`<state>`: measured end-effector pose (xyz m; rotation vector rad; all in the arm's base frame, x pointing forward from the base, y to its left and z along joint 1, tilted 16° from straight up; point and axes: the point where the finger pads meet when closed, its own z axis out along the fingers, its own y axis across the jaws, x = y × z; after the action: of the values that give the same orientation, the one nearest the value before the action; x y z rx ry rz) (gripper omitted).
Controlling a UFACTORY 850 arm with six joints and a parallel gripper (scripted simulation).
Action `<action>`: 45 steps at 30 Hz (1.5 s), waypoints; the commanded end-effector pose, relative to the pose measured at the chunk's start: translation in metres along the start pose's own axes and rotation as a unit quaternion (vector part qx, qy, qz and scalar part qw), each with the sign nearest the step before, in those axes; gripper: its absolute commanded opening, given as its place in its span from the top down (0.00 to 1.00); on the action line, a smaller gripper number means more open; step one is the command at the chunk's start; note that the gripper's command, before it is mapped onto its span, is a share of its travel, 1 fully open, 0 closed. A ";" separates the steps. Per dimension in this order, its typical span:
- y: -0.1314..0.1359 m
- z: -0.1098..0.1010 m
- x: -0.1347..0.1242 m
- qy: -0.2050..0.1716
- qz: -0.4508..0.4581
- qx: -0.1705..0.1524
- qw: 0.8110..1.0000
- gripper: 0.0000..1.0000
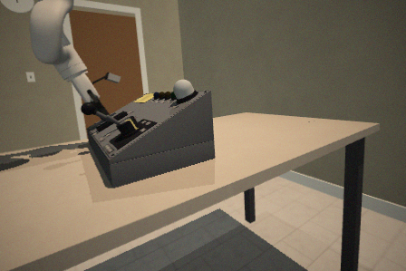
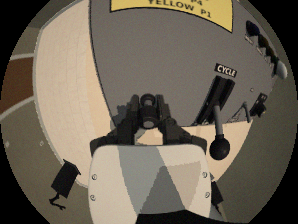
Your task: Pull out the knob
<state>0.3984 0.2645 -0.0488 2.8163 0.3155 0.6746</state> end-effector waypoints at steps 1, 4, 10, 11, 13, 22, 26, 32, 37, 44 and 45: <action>0.000 0.000 0.001 0.001 0.000 0.000 1.000 1.00; 0.000 0.000 0.001 0.001 0.000 0.000 1.000 1.00; 0.000 0.000 0.001 0.001 0.000 0.000 1.000 1.00; 0.000 0.000 0.001 0.001 0.000 0.000 1.000 1.00; 0.000 0.000 0.001 0.001 0.000 0.000 1.000 1.00; 0.000 -0.001 0.001 0.001 0.000 0.000 1.000 1.00; 0.000 -0.001 0.001 0.001 0.000 0.000 1.000 1.00; 0.000 -0.002 0.001 0.001 0.000 0.000 1.000 1.00; 0.000 -0.003 0.001 0.001 0.000 0.000 1.000 1.00; 0.000 -0.005 0.001 0.001 0.000 0.000 1.000 1.00; 0.000 -0.005 0.001 0.001 0.000 0.000 1.000 1.00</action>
<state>0.3968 0.2650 -0.0460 2.8163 0.3155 0.6745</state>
